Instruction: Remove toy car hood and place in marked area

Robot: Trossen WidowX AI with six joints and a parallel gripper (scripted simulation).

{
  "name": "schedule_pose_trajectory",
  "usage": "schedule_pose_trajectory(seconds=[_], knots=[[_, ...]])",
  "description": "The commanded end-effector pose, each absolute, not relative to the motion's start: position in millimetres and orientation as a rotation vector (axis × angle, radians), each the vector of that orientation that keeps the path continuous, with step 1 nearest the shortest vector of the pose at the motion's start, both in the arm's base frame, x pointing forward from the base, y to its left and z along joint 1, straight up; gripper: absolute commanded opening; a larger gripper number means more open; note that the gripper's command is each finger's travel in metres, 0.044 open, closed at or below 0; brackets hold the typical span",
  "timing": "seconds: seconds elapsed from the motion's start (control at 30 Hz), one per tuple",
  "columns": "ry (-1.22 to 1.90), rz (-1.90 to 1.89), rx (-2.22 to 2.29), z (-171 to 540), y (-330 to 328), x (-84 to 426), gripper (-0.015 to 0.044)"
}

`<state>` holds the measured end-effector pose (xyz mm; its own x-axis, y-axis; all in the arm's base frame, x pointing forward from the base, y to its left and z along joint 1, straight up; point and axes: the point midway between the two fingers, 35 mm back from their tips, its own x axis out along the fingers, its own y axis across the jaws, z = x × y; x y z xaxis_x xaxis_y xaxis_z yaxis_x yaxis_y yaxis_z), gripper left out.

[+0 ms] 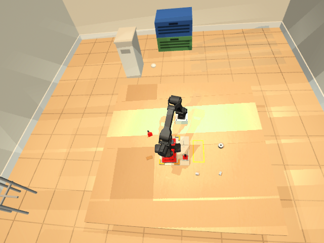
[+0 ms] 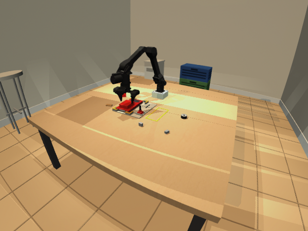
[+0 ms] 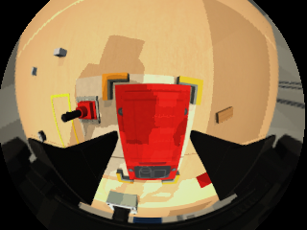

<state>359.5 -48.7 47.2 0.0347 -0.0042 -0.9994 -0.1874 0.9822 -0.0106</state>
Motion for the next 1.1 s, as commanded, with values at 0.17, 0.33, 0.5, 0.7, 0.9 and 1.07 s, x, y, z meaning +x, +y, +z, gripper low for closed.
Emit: schedule_pose_trajectory(seconds=[0.17, 0.33, 0.5, 0.7, 0.9, 1.07], knots=[[1.531, 0.143, -0.147, 43, -48, 360, 0.044], [1.531, 0.143, -0.147, 40, -48, 360, 0.044], [1.531, 0.143, -0.147, 38, -48, 360, 0.044], [1.531, 0.143, -0.147, 35, -48, 360, 0.044], [1.531, 0.143, -0.147, 32, -48, 360, 0.044], [1.532, 0.142, -0.153, 32, -49, 360, 0.0387]])
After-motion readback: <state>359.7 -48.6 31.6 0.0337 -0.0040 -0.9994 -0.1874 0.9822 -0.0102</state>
